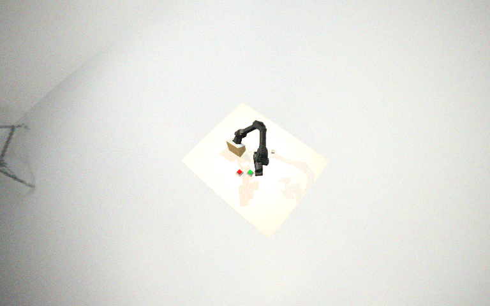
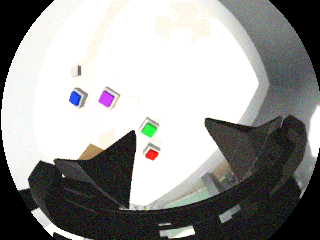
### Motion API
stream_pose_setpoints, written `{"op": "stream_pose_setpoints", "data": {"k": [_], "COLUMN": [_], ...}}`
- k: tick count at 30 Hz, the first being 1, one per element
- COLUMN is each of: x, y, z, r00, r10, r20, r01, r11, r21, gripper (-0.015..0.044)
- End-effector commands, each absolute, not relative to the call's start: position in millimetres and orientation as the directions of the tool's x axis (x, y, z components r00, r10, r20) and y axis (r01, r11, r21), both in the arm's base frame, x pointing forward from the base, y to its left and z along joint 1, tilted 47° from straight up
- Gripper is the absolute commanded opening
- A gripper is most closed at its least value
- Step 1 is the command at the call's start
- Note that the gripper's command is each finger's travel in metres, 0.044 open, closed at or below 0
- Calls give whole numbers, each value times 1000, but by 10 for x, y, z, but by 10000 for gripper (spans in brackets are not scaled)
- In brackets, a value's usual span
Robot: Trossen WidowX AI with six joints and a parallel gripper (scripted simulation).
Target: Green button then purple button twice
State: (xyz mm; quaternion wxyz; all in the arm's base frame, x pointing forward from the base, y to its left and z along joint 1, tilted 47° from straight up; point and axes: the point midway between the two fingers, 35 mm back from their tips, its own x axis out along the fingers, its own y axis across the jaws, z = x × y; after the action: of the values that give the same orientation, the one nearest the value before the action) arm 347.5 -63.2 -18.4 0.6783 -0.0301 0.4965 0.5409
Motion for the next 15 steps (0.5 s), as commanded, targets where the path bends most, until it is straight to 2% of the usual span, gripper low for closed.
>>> {"op": "stream_pose_setpoints", "data": {"k": [1,5,15], "x": [2904,2681,2668], "y": [-596,-560,-557], "z": [-612,-743,-750], "r00": [-136,-154,-155], "r10": [700,702,703], "r20": [-701,-695,-695], "r01": [-302,-99,-87], "r11": [645,689,691], "r21": [702,718,718], "gripper": [400,400,400]}}
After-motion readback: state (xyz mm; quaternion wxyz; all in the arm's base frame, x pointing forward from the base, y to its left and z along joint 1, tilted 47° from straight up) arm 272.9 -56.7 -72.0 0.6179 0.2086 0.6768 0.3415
